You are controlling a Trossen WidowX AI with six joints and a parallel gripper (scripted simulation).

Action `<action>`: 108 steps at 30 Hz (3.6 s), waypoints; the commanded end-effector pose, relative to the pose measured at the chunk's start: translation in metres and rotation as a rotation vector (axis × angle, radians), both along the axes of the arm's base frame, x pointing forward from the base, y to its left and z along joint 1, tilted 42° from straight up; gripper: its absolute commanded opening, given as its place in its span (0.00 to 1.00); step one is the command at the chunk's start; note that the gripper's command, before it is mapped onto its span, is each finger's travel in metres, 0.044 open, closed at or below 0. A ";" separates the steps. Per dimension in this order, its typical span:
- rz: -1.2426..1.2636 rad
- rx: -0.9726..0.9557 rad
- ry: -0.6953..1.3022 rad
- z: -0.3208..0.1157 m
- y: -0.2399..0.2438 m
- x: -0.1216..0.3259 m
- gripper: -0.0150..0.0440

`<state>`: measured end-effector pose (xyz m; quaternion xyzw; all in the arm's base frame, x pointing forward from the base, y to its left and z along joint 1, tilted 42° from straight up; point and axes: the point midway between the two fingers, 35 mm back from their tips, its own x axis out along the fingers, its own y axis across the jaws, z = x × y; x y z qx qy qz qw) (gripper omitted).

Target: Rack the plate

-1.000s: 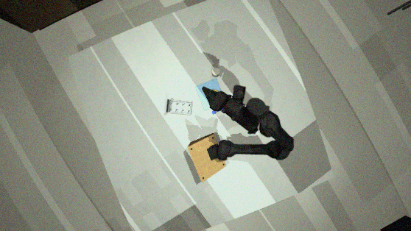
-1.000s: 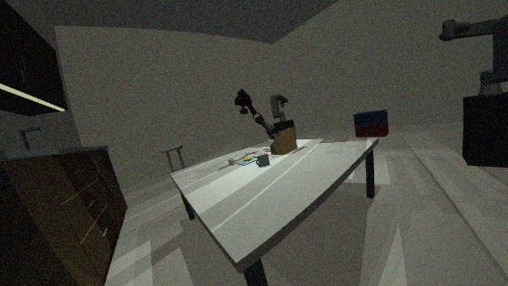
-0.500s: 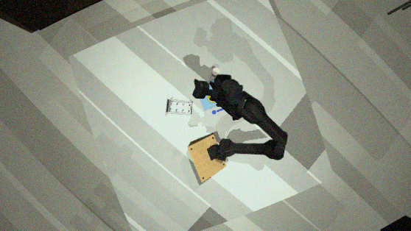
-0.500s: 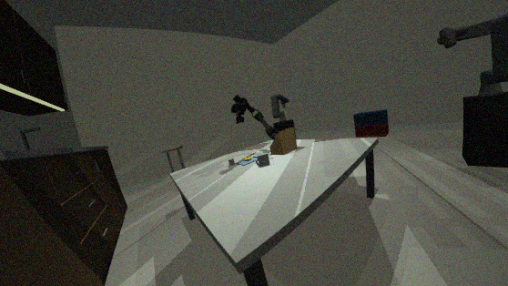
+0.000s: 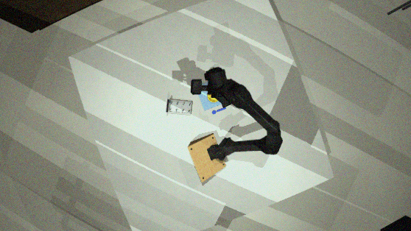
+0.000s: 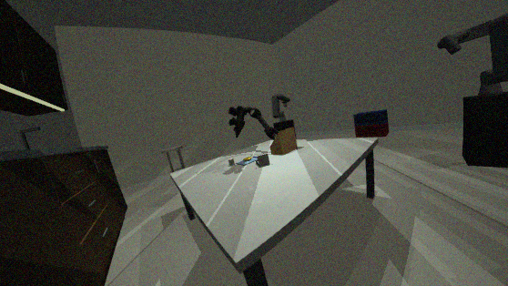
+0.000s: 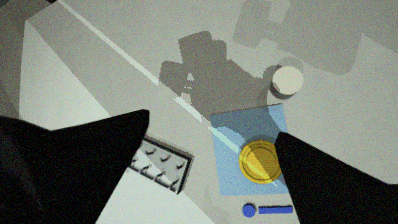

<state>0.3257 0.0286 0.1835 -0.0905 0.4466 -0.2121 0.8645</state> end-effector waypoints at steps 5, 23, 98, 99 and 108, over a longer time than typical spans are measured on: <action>-0.031 -0.139 0.215 -0.039 -0.049 -0.007 0.93; -0.047 -0.268 0.606 -0.098 -0.119 -0.041 0.93; -0.040 -0.252 0.605 -0.102 -0.110 -0.027 0.25; -0.040 -0.251 0.605 -0.098 -0.106 -0.027 0.25; -0.040 -0.250 0.606 -0.067 -0.076 -0.025 0.25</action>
